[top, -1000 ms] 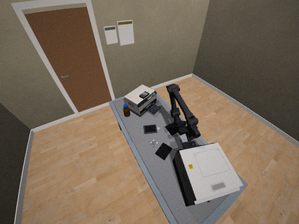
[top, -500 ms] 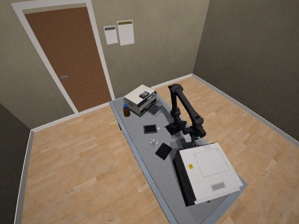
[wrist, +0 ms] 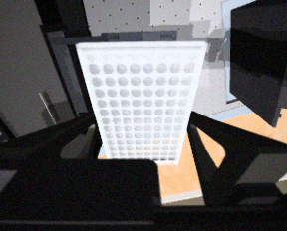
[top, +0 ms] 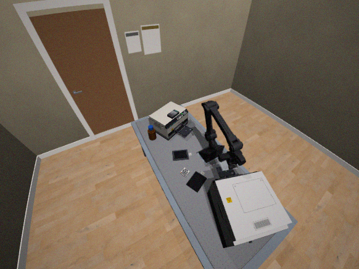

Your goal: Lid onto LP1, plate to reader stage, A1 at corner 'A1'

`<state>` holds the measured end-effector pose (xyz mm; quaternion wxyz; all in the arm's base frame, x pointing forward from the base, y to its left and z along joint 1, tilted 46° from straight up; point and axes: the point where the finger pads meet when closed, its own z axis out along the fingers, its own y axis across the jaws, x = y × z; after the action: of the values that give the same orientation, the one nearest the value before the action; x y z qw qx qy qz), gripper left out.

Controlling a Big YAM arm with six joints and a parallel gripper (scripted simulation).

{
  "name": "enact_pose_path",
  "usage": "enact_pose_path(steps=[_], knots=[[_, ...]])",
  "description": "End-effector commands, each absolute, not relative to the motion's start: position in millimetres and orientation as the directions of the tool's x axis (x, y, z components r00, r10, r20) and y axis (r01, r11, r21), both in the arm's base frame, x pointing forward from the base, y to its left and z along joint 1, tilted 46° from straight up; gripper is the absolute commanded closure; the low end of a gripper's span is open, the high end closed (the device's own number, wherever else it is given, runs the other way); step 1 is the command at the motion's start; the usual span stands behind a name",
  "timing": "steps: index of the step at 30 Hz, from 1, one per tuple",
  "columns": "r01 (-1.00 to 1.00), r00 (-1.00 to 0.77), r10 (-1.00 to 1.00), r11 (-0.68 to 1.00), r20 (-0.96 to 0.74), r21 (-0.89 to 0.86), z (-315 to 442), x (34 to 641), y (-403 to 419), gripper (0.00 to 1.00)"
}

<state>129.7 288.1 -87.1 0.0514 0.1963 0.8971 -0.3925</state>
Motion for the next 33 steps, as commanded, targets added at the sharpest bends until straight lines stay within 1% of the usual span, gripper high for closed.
enact_pose_path(steps=[1, 10, 17, 33], knots=[[0.393, -0.917, 0.324, 0.643, -0.232, -0.657, -78, 139, 305, 0.14], [0.425, -0.903, 0.348, 0.627, -0.254, -0.652, -94, 139, 301, 0.14], [0.397, -0.915, 0.325, 0.612, -0.240, -0.684, -93, 133, 285, 0.14], [0.404, -0.913, 0.328, 0.626, -0.244, -0.667, -104, 135, 285, 0.14]])
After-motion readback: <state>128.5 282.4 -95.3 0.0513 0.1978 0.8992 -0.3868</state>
